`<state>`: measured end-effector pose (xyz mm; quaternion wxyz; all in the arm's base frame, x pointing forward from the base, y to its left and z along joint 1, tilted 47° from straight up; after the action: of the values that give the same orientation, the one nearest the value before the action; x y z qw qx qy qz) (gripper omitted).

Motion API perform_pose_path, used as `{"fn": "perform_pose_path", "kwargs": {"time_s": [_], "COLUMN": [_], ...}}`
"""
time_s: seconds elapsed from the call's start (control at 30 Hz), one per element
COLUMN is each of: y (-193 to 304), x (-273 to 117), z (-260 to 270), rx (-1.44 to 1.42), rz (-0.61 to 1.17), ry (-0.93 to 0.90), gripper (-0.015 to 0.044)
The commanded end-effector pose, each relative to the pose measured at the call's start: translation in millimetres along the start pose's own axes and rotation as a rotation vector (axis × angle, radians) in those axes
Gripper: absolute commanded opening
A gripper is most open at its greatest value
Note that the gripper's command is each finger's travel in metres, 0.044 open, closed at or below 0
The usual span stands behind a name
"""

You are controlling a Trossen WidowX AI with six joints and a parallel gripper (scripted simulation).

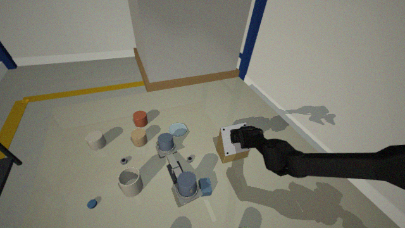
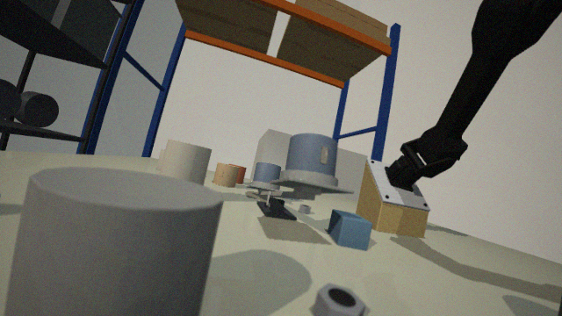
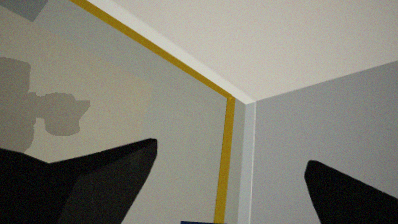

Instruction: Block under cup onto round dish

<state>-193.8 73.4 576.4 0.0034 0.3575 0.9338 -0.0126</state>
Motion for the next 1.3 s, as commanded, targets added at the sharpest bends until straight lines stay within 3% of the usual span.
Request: {"fn": "perform_pose_path", "kwargs": {"time_s": [0.0, 0.63, 1.27], "y": [-1, -128, -224], "x": [0, -20, -117], "z": [1, 77, 187], "rx": [-0.001, -0.17, -0.4], "rz": [-0.005, -0.517, -1.053], "ry": [-0.002, -0.205, -0.498], "gripper": [0.0426, 0.044, 0.044]}}
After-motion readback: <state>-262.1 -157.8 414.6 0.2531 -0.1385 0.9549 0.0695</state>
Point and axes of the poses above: the point midway between the two fingers, 35 mm back from their tips, its own x axis out along the fingers, its own z axis across the jaws, y = z × x, the point moved 2 cm from there along -x, back along the fingers, and after that the axes turned 4 degrees about x, right-handed, at the moved point
